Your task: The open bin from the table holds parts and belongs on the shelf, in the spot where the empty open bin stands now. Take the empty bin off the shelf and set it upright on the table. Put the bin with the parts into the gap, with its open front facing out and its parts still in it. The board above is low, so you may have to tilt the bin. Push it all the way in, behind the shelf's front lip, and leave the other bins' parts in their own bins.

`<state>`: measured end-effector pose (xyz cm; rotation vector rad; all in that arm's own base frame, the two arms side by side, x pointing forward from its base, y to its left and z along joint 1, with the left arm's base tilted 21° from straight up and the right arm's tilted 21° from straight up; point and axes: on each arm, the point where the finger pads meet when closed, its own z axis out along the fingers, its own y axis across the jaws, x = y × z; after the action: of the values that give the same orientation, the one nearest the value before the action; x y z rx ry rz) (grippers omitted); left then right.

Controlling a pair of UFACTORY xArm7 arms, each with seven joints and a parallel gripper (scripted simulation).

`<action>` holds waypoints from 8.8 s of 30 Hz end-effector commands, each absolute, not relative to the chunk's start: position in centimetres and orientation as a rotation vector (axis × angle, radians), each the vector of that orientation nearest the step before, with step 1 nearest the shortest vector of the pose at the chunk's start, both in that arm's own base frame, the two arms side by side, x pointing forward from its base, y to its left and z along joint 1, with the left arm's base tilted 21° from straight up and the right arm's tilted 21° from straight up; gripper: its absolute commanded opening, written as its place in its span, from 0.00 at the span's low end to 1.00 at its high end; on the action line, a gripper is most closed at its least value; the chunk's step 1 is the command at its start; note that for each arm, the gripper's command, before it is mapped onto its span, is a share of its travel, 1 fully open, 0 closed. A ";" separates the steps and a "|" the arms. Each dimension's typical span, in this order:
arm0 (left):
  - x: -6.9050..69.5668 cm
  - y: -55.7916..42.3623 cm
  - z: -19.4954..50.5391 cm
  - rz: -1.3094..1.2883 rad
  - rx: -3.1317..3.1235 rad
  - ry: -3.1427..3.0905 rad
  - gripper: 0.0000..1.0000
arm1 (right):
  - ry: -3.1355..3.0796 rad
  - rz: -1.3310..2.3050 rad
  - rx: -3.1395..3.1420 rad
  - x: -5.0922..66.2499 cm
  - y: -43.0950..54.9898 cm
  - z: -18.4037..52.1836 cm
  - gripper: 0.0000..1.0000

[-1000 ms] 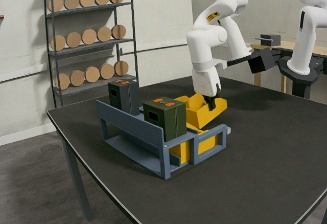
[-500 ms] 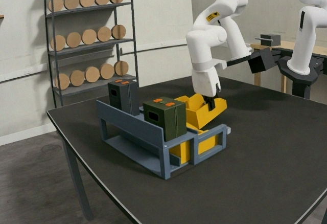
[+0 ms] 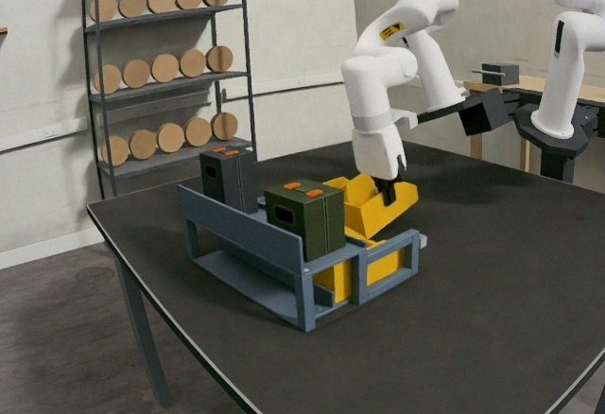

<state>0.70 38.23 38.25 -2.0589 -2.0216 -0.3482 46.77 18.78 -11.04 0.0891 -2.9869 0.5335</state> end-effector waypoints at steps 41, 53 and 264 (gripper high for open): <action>0.7 38.3 38.4 -0.353 -2.056 -2.020 1.00 | -2.992 0.530 0.092 51.2 19.5 -10.4 0.00; 0.7 38.3 38.4 -0.353 -2.056 -2.020 1.00 | -2.992 0.531 0.092 52.6 19.6 -10.3 0.00; 0.7 38.3 38.4 -0.353 -2.056 -2.020 1.00 | -3.043 0.537 0.108 57.5 19.5 -11.7 0.00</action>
<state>0.70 38.23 38.25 -2.0589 -2.0216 -0.3482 57.30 19.30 -11.97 0.1043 -3.0368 0.5394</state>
